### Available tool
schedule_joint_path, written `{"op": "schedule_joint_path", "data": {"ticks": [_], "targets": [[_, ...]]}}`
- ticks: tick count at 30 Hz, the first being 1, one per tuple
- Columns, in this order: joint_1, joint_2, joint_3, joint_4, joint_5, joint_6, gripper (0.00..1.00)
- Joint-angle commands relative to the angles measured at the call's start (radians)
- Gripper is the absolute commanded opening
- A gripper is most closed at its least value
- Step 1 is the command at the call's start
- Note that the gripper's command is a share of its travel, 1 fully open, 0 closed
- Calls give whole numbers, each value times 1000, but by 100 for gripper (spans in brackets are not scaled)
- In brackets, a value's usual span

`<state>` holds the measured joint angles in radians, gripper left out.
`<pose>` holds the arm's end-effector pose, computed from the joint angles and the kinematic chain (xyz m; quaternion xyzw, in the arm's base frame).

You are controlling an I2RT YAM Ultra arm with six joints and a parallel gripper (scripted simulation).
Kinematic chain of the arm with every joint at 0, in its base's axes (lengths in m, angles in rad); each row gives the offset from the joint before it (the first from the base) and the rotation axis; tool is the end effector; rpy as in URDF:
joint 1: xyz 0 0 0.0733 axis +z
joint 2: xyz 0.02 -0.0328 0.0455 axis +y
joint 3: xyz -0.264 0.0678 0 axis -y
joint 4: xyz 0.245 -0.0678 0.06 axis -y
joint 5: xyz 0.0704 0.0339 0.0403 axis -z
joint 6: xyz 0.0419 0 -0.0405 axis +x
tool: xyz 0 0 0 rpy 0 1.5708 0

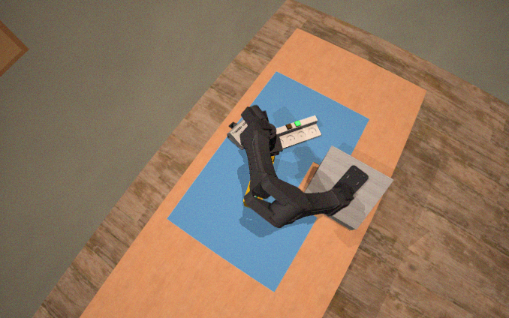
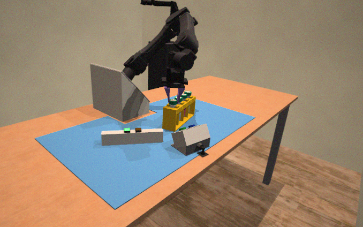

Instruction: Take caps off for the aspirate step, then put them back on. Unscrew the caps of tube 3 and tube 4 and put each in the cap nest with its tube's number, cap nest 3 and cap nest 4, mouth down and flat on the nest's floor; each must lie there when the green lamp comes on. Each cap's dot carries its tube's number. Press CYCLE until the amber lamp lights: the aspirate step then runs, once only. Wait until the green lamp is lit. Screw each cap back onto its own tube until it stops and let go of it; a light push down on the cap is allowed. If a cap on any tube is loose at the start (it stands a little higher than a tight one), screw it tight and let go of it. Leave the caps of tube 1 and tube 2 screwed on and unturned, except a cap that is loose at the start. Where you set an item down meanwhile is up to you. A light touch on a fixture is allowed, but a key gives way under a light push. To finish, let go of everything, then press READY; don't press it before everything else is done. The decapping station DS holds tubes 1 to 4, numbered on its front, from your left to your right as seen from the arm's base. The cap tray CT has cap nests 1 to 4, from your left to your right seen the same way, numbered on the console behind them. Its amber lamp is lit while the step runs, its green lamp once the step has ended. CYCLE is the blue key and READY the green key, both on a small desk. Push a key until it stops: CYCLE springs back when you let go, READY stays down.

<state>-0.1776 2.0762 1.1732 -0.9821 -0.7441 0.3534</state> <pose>0.3154 -0.0267 0.0984 -0.2963 -0.8729 -0.3449 0.1768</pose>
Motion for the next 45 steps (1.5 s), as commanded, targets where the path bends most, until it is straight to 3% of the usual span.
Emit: {"op": "schedule_joint_path", "data": {"ticks": [1,9,11,26,34,35,45], "targets": [[-10,-5,3,-1,-2,249,0],[-10,-5,2,0,-2,649,0],[-10,-5,2,0,-2,649,0],[-9,-5,1,2,-2,1391,0],[-8,-5,1,3,-2,1392,0],[-8,-5,0,5,-3,1392,49],[-8,-5,0,5,-3,1392,49]]}}
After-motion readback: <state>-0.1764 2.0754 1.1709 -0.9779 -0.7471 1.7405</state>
